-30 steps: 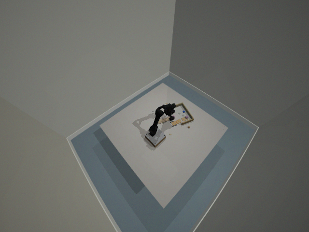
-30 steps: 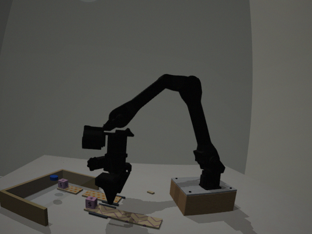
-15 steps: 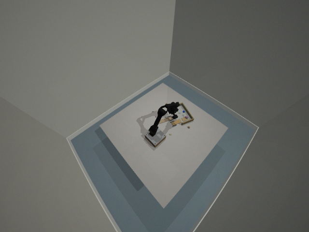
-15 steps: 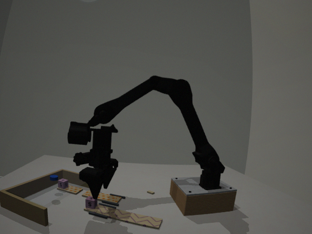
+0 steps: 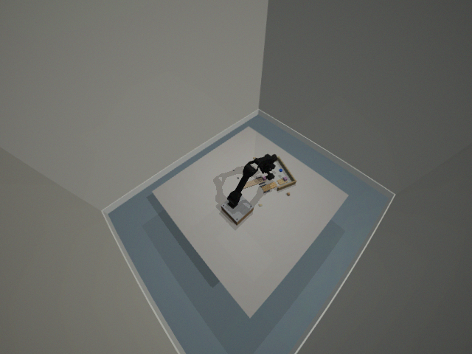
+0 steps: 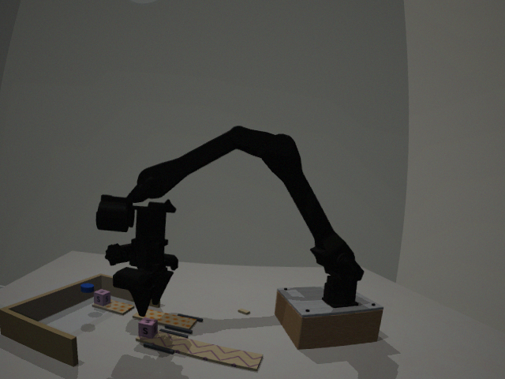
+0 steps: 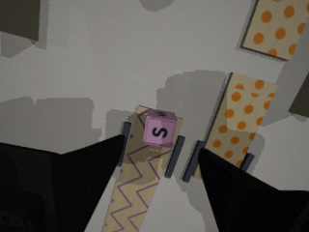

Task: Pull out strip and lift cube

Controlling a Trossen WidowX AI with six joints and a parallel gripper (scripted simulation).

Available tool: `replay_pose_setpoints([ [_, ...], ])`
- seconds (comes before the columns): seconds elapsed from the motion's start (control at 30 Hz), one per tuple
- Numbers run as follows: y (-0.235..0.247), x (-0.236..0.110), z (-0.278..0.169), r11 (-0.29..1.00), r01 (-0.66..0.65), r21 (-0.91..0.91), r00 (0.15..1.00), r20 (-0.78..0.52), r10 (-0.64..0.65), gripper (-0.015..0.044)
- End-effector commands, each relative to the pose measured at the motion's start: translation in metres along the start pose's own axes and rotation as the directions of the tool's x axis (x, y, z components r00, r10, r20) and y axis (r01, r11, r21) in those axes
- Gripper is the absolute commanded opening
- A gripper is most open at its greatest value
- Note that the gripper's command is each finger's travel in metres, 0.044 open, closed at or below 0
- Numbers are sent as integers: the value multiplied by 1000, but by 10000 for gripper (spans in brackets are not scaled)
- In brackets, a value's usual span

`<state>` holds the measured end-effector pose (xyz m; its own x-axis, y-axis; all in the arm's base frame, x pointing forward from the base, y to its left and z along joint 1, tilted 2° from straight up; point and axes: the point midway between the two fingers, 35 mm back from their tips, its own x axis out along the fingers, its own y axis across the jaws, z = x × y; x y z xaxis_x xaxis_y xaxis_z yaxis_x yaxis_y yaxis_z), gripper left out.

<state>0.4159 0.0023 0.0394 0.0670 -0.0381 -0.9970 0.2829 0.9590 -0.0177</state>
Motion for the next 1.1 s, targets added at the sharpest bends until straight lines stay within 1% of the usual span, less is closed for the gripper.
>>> replay_pose_setpoints([
  [0.0, 1, 6, 2, 1000, -6, -5, 1000, 1, 6, 250],
  [0.83, 2, 47, 1, 1000, -6, -5, 1000, 1, 6, 250],
  [1.07, 2, 50, 1, 1000, -6, -5, 1000, 1, 6, 250],
])
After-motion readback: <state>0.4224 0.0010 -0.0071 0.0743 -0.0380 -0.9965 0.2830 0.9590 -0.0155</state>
